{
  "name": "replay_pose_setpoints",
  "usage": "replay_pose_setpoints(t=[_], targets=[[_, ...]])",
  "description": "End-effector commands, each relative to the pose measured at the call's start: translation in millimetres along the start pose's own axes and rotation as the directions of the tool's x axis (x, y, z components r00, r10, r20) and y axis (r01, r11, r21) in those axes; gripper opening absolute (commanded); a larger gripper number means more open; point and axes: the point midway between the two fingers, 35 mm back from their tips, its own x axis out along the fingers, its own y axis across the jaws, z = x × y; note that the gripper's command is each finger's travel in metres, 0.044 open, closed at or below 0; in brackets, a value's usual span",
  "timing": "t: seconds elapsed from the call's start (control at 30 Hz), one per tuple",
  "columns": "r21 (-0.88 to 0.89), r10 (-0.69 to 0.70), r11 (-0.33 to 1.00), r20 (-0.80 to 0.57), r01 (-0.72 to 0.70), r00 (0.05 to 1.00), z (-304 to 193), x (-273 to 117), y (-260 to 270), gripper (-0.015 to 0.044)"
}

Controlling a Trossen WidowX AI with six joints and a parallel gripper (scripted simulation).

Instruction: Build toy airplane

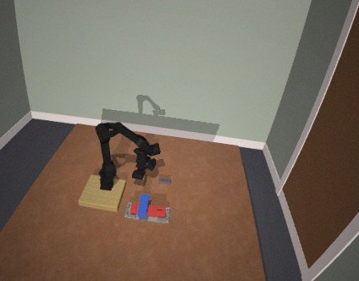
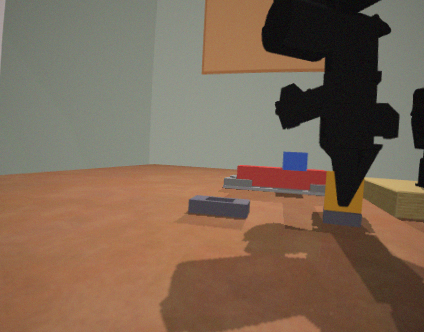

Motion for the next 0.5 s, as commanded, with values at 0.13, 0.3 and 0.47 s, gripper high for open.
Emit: replay_pose_setpoints(t=[0.13,0.3,0.47], targets=[[0.019,0.018,1.000,0.020,-0.018,1.000,5,-5,3,0.0000],[0.048,0.046,0.998,0.062,-0.049,0.997,15,-16,6,0.0000],[0.045,0.043,0.998,0.058,-0.046,0.997,16,-28,8,0.0000]])
